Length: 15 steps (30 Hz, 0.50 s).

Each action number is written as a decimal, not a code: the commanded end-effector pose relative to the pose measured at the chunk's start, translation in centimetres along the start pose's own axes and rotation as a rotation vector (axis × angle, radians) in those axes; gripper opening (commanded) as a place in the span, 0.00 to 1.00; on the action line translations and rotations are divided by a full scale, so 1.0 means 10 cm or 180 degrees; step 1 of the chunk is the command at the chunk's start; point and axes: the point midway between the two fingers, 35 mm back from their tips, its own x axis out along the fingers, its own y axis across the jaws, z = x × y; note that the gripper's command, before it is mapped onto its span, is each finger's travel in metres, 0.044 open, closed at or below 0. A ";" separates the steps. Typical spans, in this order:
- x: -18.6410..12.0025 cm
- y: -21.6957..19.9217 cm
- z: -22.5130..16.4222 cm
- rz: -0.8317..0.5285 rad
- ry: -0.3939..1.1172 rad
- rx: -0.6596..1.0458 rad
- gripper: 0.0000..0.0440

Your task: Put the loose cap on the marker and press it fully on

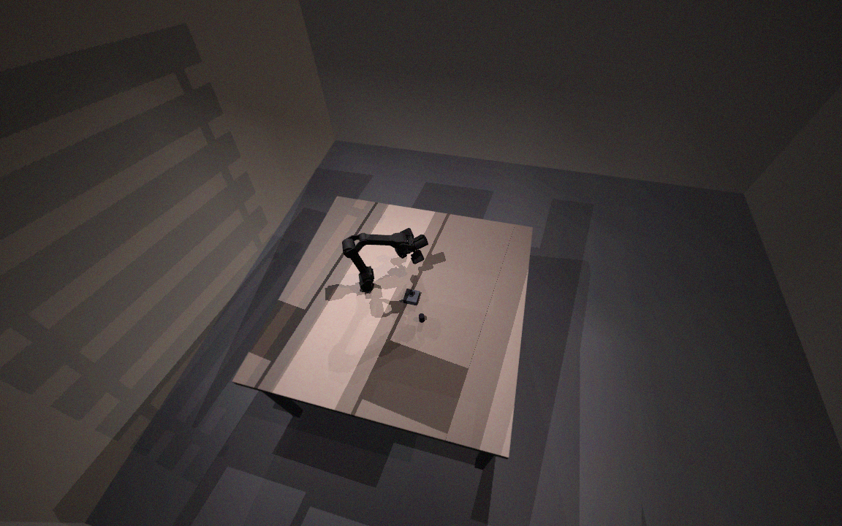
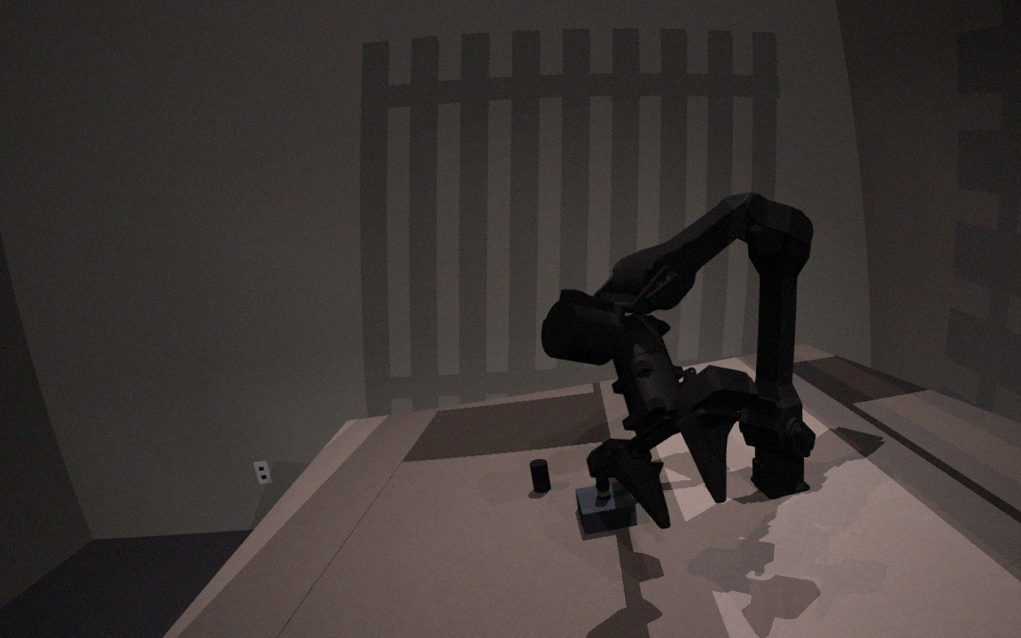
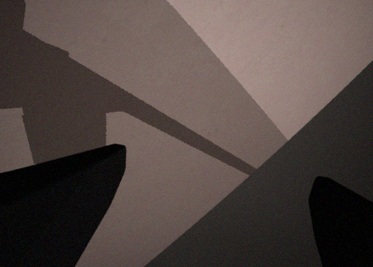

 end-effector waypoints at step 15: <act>-0.41 0.33 -0.01 0.0308 0.0004 0.0611 0.74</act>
